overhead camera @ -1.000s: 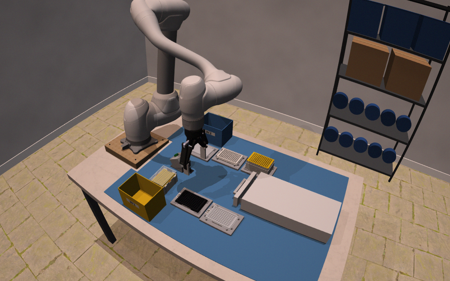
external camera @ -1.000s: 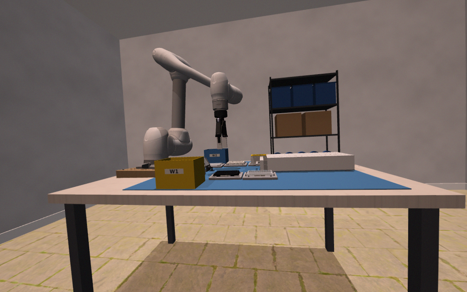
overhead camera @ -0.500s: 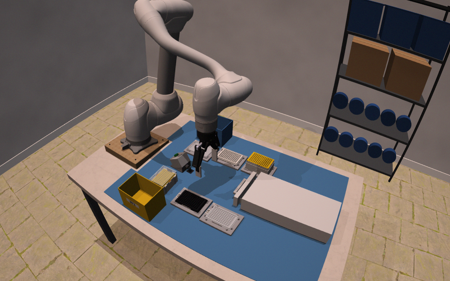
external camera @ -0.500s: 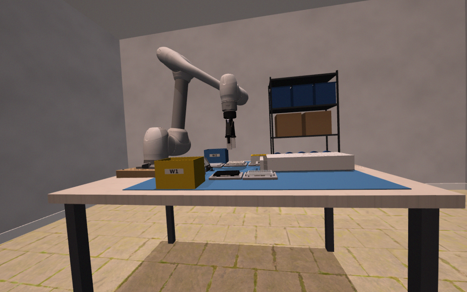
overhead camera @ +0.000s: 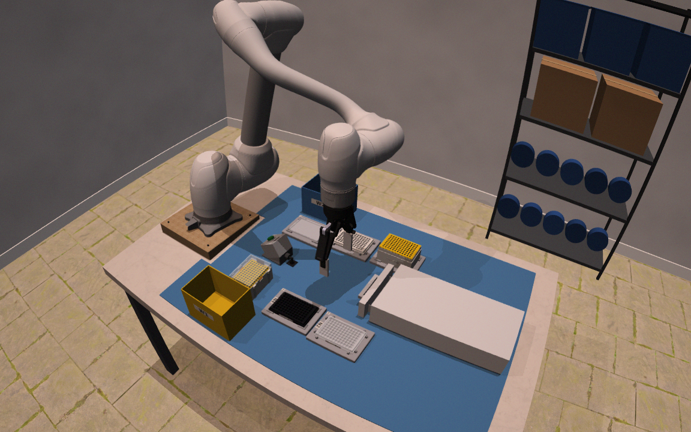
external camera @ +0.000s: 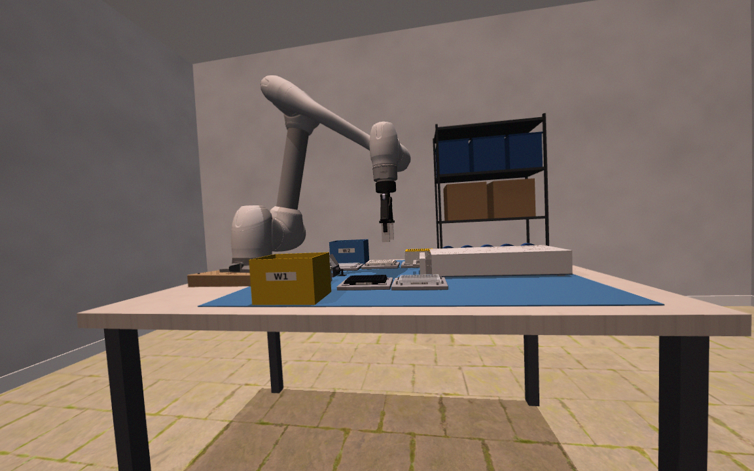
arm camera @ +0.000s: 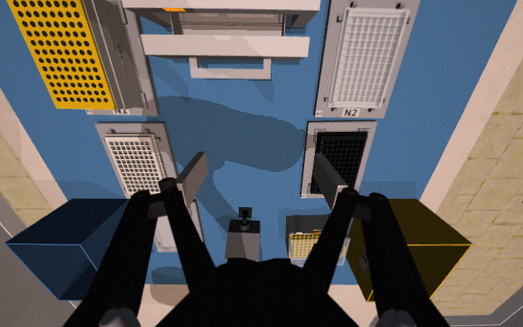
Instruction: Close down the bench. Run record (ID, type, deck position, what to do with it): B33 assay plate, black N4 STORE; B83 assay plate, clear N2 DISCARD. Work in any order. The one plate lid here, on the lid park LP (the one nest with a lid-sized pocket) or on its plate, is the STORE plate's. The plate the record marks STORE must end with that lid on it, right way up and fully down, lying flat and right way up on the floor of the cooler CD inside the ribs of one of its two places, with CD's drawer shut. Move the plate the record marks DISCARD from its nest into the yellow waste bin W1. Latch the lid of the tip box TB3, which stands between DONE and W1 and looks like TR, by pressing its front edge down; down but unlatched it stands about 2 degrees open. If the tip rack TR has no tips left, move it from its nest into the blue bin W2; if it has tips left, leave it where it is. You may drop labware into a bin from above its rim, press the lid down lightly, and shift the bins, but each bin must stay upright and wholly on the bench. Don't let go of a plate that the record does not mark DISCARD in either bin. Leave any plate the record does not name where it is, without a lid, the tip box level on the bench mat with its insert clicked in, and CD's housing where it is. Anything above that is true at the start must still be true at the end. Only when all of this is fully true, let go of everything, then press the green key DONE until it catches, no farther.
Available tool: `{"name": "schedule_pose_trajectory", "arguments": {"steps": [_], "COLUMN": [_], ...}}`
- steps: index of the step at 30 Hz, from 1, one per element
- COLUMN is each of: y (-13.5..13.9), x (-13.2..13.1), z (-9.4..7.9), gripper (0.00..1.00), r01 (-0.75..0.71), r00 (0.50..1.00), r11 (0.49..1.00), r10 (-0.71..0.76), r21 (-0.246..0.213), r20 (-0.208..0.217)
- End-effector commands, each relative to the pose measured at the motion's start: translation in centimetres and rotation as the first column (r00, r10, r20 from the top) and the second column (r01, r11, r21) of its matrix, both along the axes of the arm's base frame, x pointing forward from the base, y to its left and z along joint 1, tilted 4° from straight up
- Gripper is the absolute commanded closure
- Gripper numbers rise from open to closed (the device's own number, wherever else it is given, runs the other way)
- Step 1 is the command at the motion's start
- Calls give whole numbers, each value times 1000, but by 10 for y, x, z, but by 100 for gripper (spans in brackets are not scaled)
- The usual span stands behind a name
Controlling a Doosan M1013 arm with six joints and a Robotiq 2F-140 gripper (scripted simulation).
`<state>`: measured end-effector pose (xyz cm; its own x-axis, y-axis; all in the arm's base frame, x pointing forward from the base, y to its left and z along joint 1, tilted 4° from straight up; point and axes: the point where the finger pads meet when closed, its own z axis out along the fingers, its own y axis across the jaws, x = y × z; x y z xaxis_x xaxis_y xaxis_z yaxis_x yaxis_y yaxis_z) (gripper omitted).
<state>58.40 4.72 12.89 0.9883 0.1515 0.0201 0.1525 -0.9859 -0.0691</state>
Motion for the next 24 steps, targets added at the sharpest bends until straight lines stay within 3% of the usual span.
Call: {"name": "schedule_pose_trajectory", "arguments": {"steps": [1,24], "y": [4,51], "x": [7,77], "z": [-1,-6], "gripper": [13,13], "r01": [0,0], "r00": [1000,1000], "r11": [1000,1000], "r10": [0,0], "r21": [0,0], "r20": [0,0]}}
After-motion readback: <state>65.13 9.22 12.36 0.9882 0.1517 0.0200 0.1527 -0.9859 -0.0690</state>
